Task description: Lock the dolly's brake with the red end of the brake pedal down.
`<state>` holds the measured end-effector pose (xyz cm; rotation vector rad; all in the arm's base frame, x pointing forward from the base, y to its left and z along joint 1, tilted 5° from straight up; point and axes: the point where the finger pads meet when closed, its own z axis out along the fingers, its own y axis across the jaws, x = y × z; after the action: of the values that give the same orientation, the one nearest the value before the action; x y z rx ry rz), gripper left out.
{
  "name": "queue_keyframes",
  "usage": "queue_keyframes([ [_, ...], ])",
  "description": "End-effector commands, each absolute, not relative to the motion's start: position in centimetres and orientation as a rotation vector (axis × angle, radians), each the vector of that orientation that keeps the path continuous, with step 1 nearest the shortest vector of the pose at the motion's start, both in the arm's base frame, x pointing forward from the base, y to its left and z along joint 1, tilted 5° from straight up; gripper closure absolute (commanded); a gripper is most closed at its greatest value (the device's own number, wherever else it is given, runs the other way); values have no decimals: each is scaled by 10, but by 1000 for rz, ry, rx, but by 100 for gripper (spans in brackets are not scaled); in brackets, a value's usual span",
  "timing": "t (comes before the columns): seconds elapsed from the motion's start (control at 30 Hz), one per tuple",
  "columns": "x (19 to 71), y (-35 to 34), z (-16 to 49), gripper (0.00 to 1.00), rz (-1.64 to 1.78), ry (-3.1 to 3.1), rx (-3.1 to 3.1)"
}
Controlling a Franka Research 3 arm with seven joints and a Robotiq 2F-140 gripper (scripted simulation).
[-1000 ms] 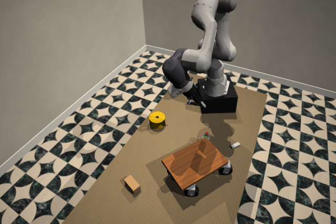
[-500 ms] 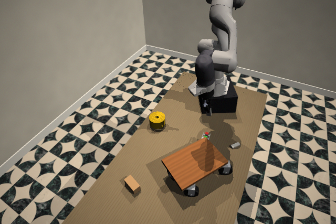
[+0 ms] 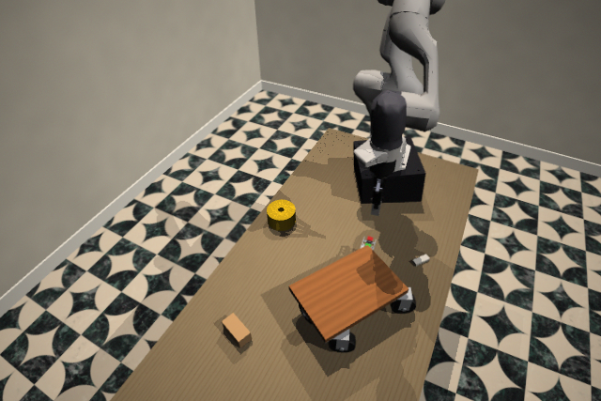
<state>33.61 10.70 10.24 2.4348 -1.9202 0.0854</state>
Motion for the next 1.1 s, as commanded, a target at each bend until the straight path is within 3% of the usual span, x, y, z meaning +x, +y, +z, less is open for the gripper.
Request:
queue_keyframes([
  [0.0, 345, 108, 104, 100, 119, -1973, 2420],
  [0.6, 345, 108, 103, 100, 118, -1901, 2476],
  [1.07, 349, 109, 88, 100, 123, -1060, 2885],
])
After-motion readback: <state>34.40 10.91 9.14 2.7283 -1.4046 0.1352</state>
